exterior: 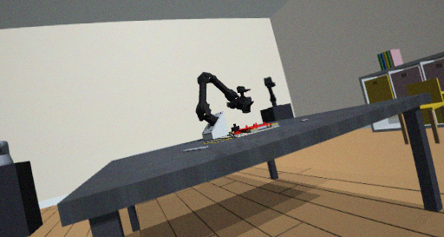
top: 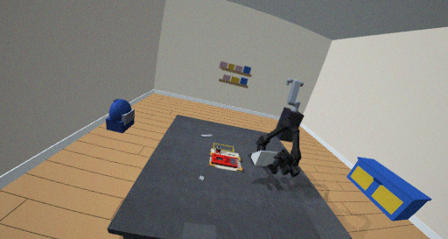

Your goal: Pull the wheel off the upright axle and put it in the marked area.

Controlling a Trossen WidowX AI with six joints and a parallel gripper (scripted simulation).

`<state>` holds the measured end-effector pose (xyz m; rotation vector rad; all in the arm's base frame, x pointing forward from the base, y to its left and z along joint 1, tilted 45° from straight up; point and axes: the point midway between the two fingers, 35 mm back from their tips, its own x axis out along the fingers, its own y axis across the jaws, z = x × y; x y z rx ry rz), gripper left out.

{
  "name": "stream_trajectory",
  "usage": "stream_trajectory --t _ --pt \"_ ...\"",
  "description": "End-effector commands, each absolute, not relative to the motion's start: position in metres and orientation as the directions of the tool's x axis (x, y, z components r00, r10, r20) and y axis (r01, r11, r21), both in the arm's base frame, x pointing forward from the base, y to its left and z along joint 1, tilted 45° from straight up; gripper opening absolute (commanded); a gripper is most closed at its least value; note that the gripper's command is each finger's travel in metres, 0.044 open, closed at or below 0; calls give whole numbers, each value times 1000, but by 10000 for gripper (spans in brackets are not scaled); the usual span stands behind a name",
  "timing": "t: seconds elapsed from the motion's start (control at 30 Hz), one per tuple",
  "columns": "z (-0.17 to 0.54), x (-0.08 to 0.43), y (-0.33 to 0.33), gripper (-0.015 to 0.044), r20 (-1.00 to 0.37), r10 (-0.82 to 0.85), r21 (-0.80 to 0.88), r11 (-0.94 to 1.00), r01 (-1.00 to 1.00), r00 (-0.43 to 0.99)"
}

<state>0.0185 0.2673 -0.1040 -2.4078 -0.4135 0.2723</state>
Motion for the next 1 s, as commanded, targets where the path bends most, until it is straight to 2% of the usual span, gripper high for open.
stream_trajectory --t 0.0,0.1,0.3,0.5,0.63,0.8,0.97 --pt "-104 20 268 374 -90 354 -655 -725 212 931" --pt "-103 38 272 300 -140 231 -700 -711 69 963" --pt "-83 100 279 300 -228 -84 -782 -578 -234 970" --pt "-65 164 262 300 -324 -367 -824 -343 -450 872" --pt "-46 208 246 300 -386 -510 -841 -148 -520 769" --pt "-23 253 222 300 -428 -605 -851 20 -525 671" --pt "3 296 182 300 -506 -695 -839 258 -479 511"
